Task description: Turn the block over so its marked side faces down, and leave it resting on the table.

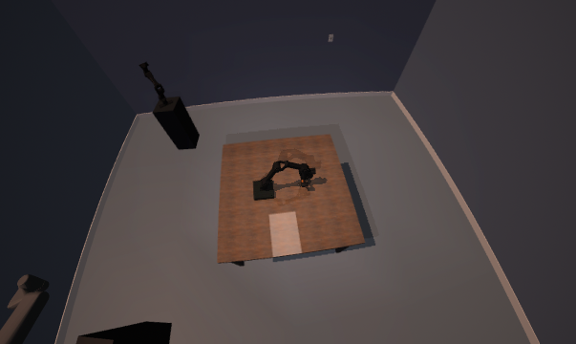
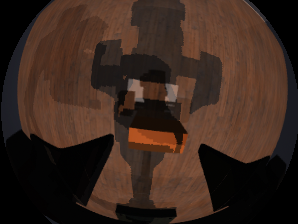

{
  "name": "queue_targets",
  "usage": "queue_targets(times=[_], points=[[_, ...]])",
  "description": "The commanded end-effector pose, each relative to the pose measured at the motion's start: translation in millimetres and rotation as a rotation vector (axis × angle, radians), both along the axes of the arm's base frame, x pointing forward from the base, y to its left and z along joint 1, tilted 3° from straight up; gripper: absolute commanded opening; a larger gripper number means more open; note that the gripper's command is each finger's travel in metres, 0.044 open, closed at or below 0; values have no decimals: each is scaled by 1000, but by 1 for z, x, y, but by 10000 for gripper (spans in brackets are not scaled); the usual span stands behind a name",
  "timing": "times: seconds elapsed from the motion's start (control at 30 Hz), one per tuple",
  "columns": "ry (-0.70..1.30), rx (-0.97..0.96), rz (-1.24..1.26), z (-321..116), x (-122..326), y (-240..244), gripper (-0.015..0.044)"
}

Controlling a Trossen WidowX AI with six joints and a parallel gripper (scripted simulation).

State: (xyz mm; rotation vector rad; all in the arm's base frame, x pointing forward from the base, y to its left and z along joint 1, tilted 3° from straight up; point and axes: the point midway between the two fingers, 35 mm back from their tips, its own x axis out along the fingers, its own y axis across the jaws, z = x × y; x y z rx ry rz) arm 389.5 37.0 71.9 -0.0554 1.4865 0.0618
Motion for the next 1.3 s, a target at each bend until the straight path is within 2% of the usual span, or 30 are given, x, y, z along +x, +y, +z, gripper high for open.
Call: queue_targets(times=[0.0,0.4,0.6,1.27], points=[[2,4,-1,-7,0,0,440],[3,4,-1,-24,1,1,440],[3,4,-1,-24,1,1,282],[3,4,-1,-24,1,1,149]])
